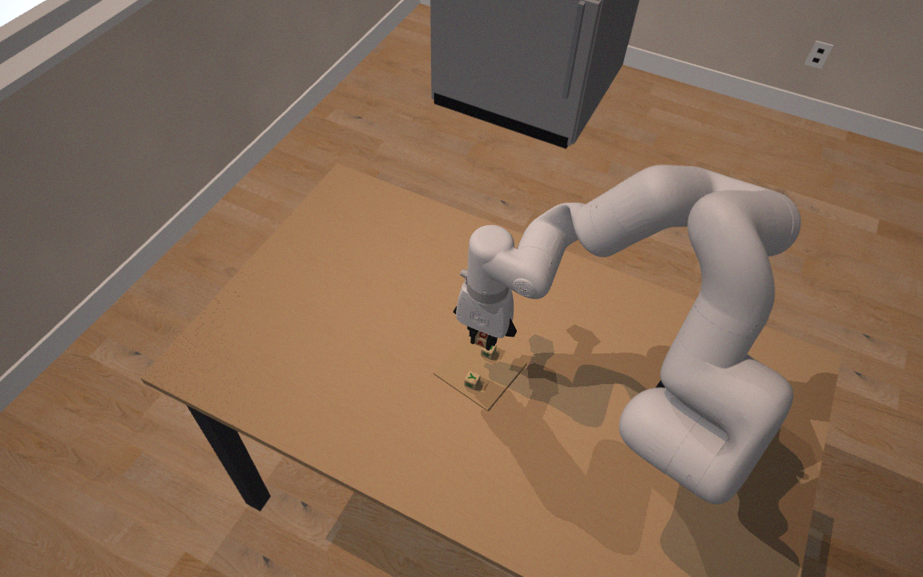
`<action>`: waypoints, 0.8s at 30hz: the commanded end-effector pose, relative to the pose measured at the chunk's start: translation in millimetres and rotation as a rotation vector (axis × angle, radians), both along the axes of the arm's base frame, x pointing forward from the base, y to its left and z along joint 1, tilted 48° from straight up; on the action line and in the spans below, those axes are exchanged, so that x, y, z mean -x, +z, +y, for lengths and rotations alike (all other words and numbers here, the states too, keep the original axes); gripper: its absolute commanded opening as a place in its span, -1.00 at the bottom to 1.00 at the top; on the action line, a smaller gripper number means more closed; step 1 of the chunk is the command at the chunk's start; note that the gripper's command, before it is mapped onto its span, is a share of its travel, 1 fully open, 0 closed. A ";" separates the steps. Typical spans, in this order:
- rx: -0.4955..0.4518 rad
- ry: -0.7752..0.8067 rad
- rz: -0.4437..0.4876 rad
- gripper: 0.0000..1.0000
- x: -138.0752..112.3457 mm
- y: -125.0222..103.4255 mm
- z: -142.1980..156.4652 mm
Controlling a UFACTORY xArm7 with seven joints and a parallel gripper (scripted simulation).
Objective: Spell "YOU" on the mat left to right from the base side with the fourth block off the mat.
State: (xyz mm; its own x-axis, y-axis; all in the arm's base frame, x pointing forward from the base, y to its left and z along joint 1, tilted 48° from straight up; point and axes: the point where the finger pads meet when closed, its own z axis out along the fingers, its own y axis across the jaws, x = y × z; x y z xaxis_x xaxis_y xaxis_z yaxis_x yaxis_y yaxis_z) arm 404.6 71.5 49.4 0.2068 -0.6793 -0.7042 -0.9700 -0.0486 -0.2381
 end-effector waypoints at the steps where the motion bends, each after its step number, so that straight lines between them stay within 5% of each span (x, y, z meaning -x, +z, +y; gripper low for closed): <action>1: 0.001 -0.003 -0.001 -0.57 -1.6 -3.0 2.3; 24: 0.001 -0.003 -0.001 -0.57 -13.1 -59.1 63.3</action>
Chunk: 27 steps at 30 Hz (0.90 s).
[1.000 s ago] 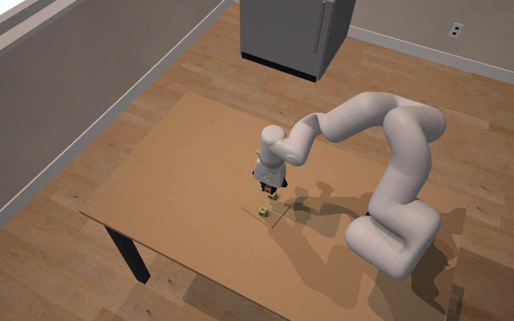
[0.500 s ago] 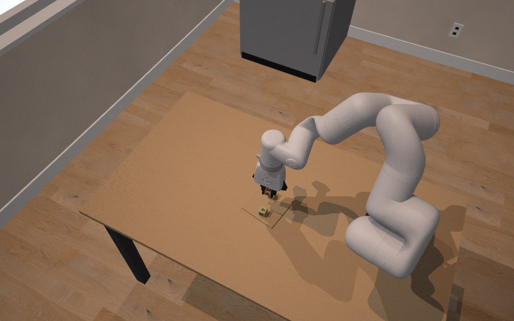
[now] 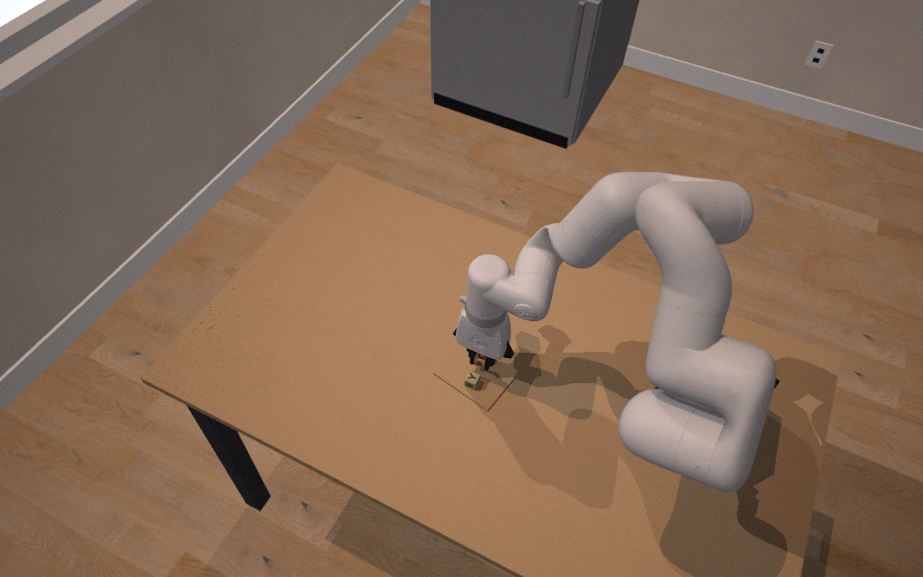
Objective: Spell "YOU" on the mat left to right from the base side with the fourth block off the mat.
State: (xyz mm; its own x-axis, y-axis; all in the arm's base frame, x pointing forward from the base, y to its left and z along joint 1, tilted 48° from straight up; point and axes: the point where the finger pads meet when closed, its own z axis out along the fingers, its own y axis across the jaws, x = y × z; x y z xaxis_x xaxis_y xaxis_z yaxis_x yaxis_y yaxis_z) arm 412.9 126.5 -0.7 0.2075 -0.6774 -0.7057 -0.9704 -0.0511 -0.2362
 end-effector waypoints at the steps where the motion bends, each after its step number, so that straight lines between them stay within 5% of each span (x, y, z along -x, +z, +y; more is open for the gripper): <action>1: 0.003 -0.006 -0.003 -0.57 -5.1 -10.3 9.7; 27: 0.003 -0.006 -0.003 -0.57 -5.8 -13.5 13.2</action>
